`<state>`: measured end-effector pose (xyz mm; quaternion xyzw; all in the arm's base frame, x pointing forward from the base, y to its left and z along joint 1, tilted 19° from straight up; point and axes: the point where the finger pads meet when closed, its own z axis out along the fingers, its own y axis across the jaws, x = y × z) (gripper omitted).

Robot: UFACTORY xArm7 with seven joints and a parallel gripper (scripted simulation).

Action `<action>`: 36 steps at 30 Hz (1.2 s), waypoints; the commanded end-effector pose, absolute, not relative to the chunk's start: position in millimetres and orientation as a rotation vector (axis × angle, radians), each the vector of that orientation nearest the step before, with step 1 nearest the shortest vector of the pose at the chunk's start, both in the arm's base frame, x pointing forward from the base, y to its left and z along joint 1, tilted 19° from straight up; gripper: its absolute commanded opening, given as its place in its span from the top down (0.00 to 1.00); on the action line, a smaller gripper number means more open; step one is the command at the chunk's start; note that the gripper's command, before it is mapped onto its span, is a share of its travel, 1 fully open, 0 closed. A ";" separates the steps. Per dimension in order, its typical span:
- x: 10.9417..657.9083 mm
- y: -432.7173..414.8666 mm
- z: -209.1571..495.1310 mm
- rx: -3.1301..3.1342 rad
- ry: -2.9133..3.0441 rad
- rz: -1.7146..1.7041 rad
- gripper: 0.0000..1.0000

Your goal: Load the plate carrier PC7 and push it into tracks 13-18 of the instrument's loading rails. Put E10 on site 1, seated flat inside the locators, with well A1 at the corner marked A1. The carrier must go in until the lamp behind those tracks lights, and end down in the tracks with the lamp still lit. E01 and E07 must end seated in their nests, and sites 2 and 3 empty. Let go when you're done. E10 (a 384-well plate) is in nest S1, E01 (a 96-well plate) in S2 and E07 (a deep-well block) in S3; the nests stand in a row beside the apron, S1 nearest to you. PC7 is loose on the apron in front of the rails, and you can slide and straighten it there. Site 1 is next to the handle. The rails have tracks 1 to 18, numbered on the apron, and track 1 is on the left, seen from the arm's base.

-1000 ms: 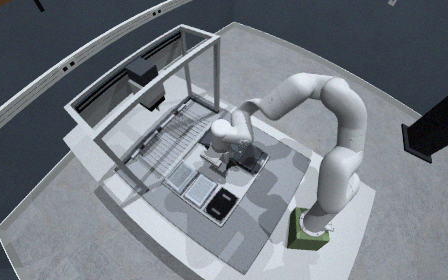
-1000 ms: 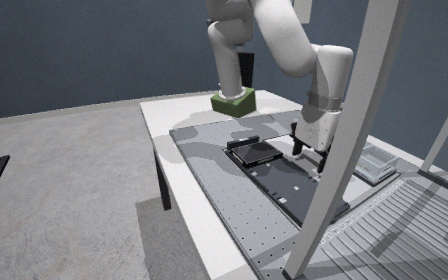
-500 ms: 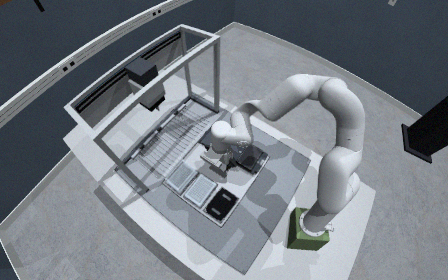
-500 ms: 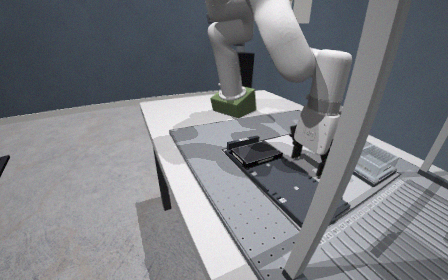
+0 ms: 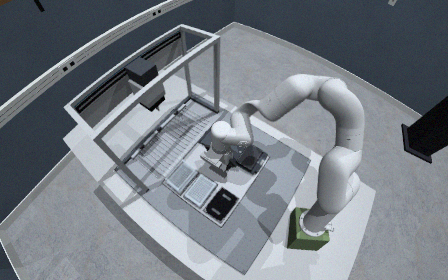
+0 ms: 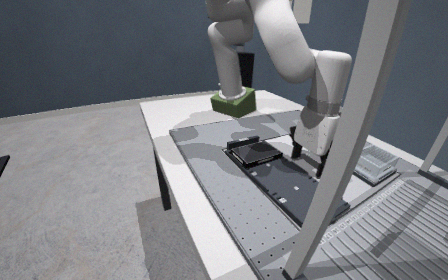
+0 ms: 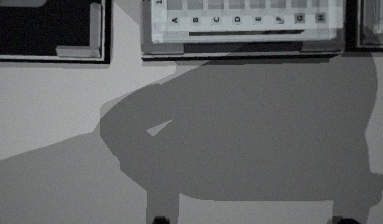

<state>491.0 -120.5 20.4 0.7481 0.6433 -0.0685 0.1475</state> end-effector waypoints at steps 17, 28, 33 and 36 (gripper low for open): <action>491.5 -128.0 24.8 2.149 1.850 -0.192 0.00; 490.7 -132.7 26.3 2.149 1.850 -0.192 0.00; 490.3 -135.1 27.0 2.149 1.850 -0.192 0.00; 490.2 -135.6 27.2 2.149 1.850 -0.192 0.00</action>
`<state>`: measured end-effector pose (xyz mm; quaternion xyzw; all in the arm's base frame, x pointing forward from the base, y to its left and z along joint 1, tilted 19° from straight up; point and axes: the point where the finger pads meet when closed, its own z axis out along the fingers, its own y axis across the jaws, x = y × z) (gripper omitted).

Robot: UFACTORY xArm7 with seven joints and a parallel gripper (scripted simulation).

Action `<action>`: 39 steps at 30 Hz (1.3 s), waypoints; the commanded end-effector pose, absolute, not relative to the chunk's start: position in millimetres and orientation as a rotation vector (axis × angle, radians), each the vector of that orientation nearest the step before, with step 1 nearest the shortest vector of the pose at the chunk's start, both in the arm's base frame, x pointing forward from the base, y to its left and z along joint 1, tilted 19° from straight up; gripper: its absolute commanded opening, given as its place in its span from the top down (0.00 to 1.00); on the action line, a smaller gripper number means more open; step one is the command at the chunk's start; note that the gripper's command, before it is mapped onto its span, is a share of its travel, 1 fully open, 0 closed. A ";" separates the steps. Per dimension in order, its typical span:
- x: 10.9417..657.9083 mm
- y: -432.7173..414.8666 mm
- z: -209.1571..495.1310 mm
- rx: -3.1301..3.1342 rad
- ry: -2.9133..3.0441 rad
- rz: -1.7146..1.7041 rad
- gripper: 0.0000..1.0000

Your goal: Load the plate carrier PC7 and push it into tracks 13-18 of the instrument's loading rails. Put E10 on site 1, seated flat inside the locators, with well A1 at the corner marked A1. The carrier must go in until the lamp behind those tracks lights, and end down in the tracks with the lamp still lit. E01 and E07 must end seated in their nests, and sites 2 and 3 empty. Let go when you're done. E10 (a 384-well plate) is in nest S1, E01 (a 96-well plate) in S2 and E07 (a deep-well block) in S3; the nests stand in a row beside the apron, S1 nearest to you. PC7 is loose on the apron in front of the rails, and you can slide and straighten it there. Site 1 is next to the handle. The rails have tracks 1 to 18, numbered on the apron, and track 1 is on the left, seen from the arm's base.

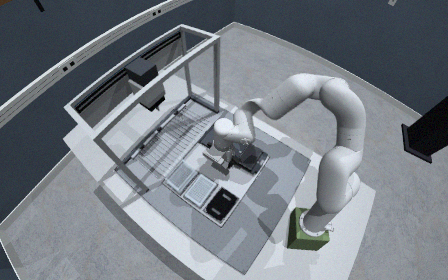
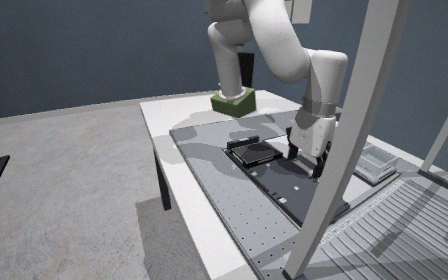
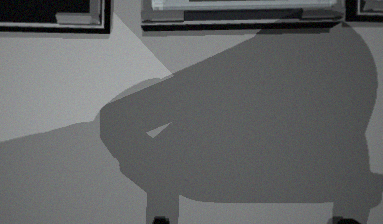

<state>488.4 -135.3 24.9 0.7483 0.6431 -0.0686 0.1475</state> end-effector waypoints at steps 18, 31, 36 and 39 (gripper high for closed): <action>488.9 -143.1 29.5 2.149 1.850 -0.192 0.00; 487.8 -149.3 31.4 2.149 1.850 -0.192 0.00; 487.6 -150.7 31.9 2.149 1.850 -0.192 0.00; 487.3 -152.1 32.3 2.149 1.850 -0.192 0.00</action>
